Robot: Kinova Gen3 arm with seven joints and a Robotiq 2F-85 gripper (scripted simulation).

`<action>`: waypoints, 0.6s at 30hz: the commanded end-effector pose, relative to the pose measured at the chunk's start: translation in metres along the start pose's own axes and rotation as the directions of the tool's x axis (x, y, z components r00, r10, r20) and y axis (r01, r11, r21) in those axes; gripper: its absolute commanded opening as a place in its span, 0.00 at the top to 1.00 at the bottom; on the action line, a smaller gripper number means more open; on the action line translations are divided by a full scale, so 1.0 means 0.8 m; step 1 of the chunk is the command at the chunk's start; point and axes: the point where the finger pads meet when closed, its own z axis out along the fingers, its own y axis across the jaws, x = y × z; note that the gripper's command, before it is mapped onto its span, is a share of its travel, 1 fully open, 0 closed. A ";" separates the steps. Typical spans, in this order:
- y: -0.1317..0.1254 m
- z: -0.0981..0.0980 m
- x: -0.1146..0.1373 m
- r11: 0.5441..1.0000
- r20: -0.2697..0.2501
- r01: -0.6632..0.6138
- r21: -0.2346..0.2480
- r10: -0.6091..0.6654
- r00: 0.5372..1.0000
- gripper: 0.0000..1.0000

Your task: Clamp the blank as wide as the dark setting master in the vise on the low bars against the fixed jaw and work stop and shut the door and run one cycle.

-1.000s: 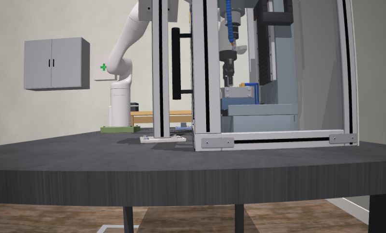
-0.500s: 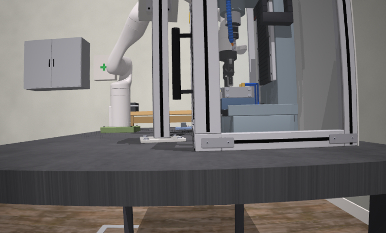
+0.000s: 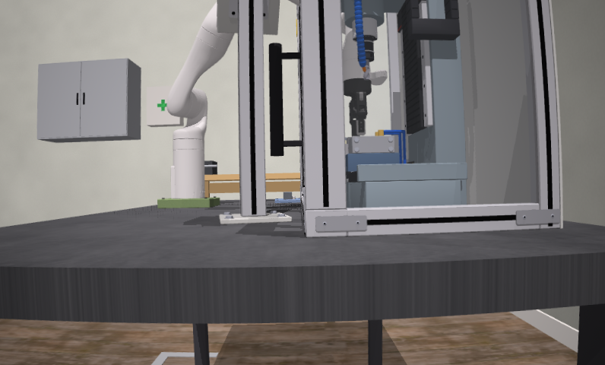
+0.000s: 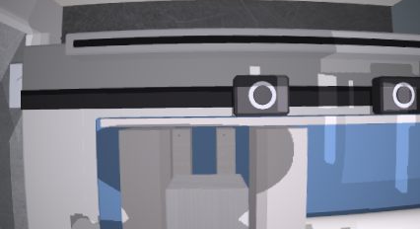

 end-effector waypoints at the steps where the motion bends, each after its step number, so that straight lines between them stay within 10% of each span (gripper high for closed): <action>1: 0.000 -0.001 0.001 1.000 -0.002 0.000 -0.001 0.000 1.000 0.00; 18: 0.000 -0.011 0.001 1.000 -0.002 0.000 -0.001 0.000 1.000 0.00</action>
